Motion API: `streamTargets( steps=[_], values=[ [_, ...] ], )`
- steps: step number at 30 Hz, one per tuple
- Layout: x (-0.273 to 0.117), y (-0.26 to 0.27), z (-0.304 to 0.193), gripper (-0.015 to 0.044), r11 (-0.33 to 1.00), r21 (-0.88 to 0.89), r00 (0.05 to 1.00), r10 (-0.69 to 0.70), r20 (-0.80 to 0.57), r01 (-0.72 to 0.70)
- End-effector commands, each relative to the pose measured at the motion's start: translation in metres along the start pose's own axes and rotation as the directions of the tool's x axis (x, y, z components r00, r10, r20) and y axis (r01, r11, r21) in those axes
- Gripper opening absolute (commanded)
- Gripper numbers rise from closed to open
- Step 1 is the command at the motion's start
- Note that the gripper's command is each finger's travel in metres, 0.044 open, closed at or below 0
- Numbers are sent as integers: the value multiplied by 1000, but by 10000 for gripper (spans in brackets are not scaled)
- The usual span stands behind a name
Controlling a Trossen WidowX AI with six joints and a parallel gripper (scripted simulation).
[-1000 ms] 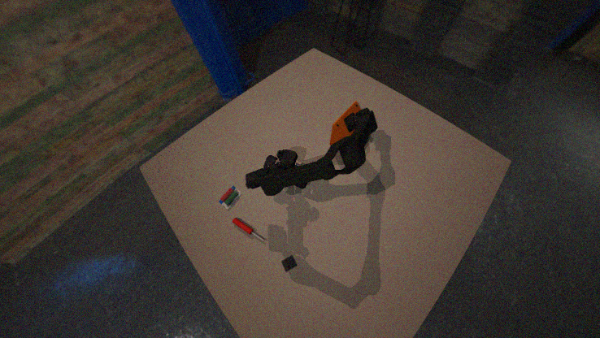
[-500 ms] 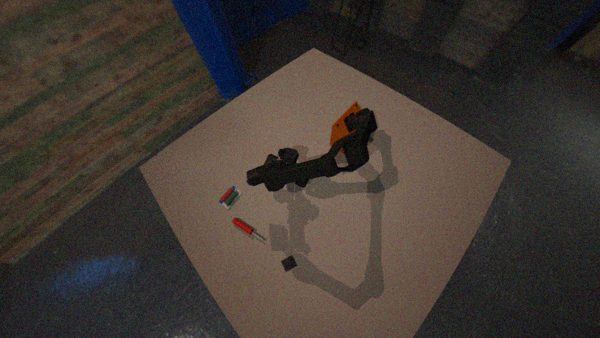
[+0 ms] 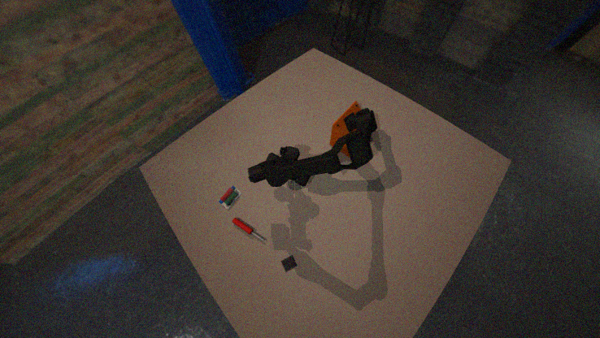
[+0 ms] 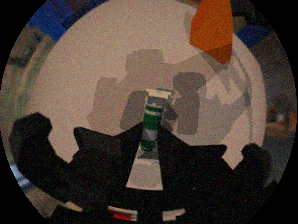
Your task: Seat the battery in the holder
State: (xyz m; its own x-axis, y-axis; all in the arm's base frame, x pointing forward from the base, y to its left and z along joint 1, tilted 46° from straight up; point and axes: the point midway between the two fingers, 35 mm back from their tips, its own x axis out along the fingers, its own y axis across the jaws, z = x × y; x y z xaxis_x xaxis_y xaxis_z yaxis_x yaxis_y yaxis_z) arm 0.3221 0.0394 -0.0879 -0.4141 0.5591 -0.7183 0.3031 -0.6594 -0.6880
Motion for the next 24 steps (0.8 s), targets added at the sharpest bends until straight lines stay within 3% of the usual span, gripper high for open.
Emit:
streamTargets(
  steps=[1, 24],
  values=[
    [1, 1, -5, 70, 1000, -4, 999, 6, -38, -6],
    [5, 0, -1, 70, 1000, -2, 989, 7, -146, -7]
  ],
)
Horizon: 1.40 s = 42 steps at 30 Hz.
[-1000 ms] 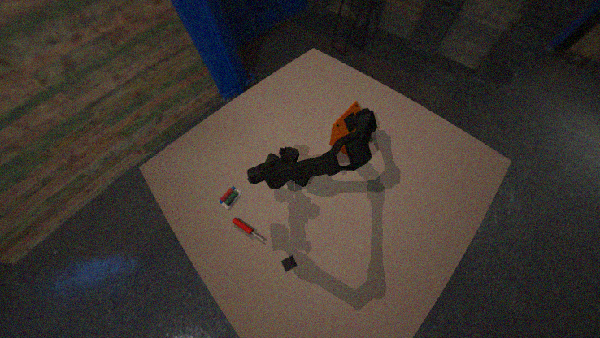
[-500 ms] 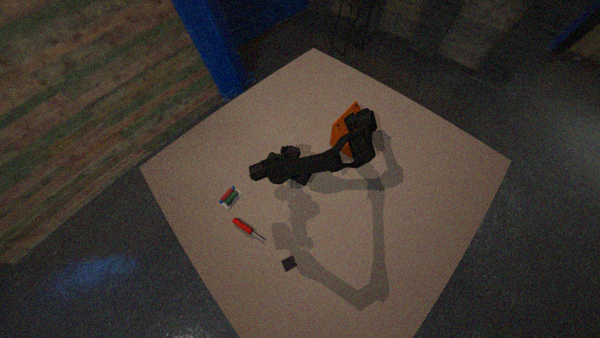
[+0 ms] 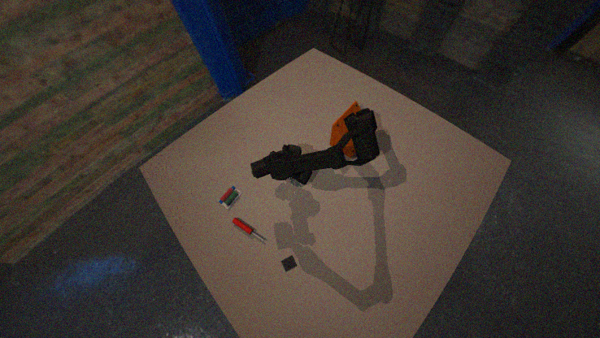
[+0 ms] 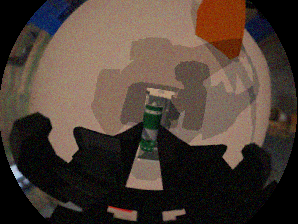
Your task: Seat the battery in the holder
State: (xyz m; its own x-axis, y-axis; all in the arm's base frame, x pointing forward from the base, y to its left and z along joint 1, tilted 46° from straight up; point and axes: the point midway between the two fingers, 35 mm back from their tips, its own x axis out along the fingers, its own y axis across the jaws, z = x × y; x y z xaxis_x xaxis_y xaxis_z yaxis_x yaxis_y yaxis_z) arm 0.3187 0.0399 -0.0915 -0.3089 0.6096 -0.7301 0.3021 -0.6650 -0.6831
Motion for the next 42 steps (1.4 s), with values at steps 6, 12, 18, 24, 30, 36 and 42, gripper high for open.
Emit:
streamTargets(
  steps=[6, 12, 18, 24, 30, 36, 42],
  values=[
    [1, -2, -2, 70, 1000, -7, 998, 1, -56, -1],
    [2, -2, -1, 70, 1000, -7, 997, 2, -82, -2],
    [3, -3, 0, 70, 1000, -7, 994, 4, -110, -4],
    [3, -3, 1, 70, 1000, -7, 991, 5, -137, -6],
    [4, -4, 2, 70, 1000, -7, 986, 7, -165, -9],
    [4, -4, 3, 70, 1000, -7, 981, 9, -192, -11],
    [4, -5, 4, 70, 1000, -6, 976, 12, -219, -14]
  ],
)
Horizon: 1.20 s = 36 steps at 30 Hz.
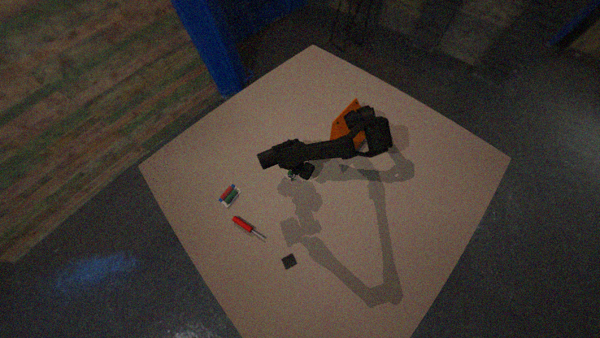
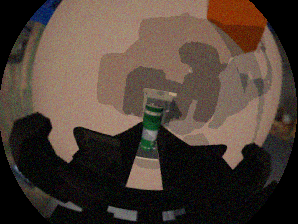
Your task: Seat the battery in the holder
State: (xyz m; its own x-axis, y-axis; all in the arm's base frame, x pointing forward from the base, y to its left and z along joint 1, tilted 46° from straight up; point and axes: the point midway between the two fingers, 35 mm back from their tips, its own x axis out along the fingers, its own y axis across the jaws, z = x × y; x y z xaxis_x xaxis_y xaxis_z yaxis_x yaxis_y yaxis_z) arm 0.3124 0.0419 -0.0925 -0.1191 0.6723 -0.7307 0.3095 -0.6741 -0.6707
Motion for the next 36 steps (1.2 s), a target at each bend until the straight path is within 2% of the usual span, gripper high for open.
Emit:
streamTargets(
  steps=[1, 36],
  values=[
    [1, -2, -1, 70, 1000, -3, 1000, -4, -22, 4],
    [1, -3, 13, 70, 1000, -2, 999, 8, -48, -8]
  ],
)
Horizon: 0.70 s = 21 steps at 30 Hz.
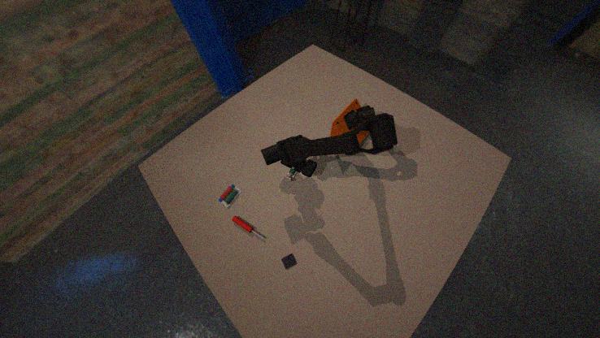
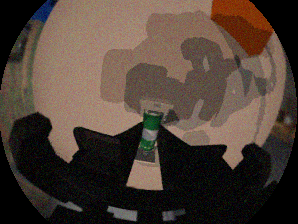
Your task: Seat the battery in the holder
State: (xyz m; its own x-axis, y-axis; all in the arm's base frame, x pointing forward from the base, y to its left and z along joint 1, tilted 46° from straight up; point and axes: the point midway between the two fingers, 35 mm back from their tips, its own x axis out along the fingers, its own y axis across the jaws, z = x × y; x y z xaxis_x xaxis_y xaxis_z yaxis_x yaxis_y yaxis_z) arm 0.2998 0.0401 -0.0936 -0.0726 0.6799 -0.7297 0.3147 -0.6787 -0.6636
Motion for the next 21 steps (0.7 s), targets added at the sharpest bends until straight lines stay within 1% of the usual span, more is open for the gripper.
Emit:
streamTargets(
  steps=[1, 5, 18, 19, 21],
  values=[
    [0, -1, 1, 70, 1000, 2, 1000, 0, -1, 0],
    [0, -1, 1, 172, 1000, 2, 1000, 0, -1, 0],
    [-15, 1, 0, 172, 1000, -1, 1000, 2, 0, -2],
    [-14, 1, 1, 199, 1000, 8, 1000, -1, -4, 1],
    [-28, 3, -1, 251, 1000, 7, 1000, 2, -3, -2]
  ],
)
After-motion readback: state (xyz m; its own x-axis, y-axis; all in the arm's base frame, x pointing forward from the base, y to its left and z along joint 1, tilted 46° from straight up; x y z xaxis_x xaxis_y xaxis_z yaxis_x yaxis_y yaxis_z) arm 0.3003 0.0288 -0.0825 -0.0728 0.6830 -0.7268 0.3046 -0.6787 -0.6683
